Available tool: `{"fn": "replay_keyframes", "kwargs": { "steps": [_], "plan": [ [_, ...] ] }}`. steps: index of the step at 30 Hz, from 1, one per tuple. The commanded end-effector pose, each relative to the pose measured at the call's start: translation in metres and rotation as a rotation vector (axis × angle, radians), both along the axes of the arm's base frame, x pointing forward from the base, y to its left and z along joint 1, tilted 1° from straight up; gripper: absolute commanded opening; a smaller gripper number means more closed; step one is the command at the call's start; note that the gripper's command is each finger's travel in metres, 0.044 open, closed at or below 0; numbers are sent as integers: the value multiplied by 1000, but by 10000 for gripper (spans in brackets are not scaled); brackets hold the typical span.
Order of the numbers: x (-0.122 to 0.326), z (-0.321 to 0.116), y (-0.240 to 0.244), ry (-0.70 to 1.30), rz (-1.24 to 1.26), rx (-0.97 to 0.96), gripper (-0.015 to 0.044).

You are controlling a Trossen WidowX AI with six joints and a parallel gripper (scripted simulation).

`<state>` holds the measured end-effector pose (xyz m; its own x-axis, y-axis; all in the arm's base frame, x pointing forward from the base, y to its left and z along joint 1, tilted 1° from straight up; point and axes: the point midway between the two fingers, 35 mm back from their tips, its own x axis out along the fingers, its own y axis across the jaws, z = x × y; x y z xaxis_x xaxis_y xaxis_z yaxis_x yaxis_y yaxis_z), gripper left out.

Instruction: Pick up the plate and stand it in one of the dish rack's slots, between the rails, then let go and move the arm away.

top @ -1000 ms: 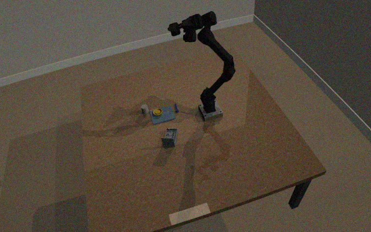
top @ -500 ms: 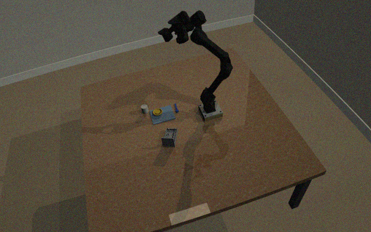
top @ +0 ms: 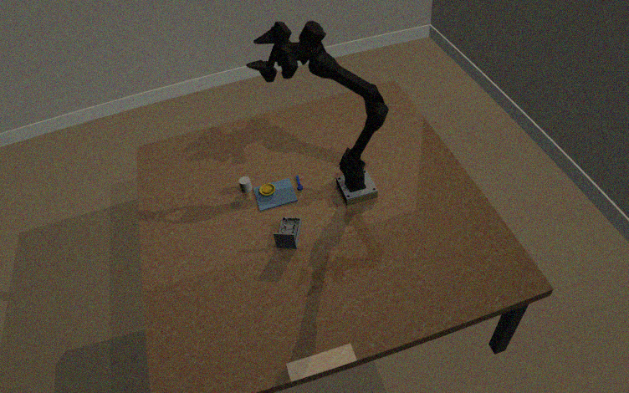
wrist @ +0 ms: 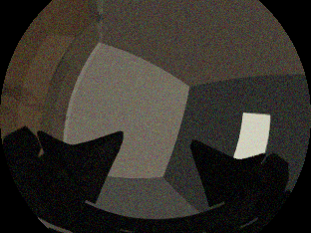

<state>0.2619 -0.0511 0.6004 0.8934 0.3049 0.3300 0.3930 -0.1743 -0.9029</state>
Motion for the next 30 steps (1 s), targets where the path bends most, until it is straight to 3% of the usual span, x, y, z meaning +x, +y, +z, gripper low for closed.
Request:
{"fn": "replay_keyframes", "kwargs": {
  "steps": [1,30],
  "plan": [
    [19,-16,-16,72,-11,114,400],
    [130,-185,-86,640,-179,875,400]
  ]
}}
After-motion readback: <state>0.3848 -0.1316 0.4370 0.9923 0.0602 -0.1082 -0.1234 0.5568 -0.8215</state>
